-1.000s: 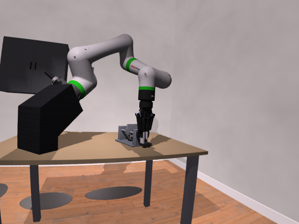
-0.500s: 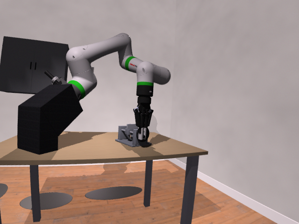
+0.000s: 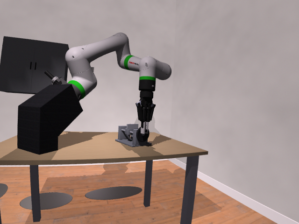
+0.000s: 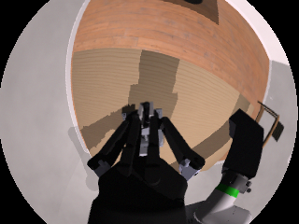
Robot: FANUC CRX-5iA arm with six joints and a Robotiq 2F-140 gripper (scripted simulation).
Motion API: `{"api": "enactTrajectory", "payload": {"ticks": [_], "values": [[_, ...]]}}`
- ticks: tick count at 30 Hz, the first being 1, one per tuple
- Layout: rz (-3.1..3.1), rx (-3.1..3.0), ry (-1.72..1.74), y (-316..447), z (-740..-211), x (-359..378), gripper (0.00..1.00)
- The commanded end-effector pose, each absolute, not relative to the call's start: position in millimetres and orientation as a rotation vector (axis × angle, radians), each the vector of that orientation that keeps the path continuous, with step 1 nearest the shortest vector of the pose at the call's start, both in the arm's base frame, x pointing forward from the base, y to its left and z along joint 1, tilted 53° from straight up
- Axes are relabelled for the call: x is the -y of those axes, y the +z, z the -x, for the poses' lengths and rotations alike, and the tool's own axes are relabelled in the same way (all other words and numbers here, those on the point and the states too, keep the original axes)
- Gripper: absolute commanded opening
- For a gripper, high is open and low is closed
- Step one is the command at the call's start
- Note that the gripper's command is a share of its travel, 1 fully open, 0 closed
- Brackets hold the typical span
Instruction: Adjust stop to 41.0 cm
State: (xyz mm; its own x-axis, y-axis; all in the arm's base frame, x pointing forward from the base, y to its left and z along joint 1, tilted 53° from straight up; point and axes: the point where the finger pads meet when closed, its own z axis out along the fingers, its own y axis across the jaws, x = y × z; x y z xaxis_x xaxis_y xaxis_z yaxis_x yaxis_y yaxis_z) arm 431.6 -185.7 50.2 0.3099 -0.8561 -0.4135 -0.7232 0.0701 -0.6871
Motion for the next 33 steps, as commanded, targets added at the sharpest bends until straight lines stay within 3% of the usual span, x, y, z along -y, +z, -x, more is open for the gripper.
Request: {"api": "enactTrajectory", "payload": {"ticks": [1,33], "values": [[1.68,-1.445,-0.188,61,-436,189,0.04],[1.68,-1.445,-0.188,70,-488,175,0.04]]}}
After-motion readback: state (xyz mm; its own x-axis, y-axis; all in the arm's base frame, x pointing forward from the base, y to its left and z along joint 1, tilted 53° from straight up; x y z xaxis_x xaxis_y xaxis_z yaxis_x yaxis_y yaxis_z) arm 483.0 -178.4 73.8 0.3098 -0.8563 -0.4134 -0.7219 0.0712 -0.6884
